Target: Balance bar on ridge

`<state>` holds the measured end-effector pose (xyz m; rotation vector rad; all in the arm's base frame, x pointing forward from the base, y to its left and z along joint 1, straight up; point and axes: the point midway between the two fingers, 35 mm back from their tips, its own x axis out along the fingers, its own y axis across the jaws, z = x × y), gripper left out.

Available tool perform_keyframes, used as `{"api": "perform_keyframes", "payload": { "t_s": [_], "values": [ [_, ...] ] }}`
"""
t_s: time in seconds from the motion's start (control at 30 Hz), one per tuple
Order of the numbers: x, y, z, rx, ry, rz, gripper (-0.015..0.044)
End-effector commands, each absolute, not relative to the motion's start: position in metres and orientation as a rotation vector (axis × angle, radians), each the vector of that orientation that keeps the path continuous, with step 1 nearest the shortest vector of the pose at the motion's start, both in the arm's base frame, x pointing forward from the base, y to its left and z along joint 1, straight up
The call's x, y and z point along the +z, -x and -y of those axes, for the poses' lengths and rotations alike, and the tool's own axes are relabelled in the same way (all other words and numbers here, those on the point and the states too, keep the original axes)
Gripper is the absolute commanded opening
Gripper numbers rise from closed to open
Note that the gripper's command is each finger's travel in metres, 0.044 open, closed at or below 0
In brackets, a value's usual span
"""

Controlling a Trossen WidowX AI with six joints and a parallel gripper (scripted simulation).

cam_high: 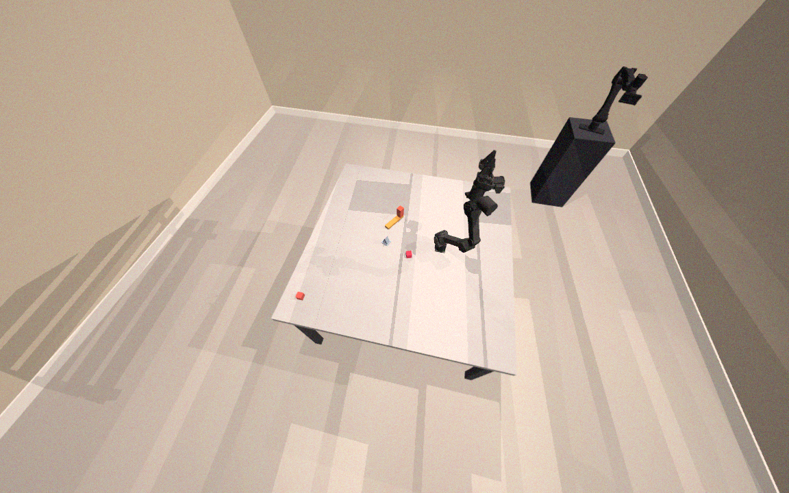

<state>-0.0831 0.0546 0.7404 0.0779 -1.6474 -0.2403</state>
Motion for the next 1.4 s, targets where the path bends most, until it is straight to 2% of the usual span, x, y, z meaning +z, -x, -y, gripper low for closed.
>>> {"api": "perform_keyframes", "payload": {
  "t_s": [0.0, 0.17, 0.6, 0.97, 1.37],
  "values": [
    [0.741, 0.045, -0.011, -0.330, -0.124, 1.539, 0.0315],
    [0.738, 0.013, 0.025, -0.450, -0.122, 1.411, 0.0315],
    [0.692, -0.113, 0.135, -0.692, -0.110, 0.885, 0.0315],
    [0.620, -0.210, 0.192, -0.758, -0.017, 0.415, 0.0315],
    [0.517, -0.291, 0.224, -0.695, 0.201, -0.143, 0.0315]
  ]
}}
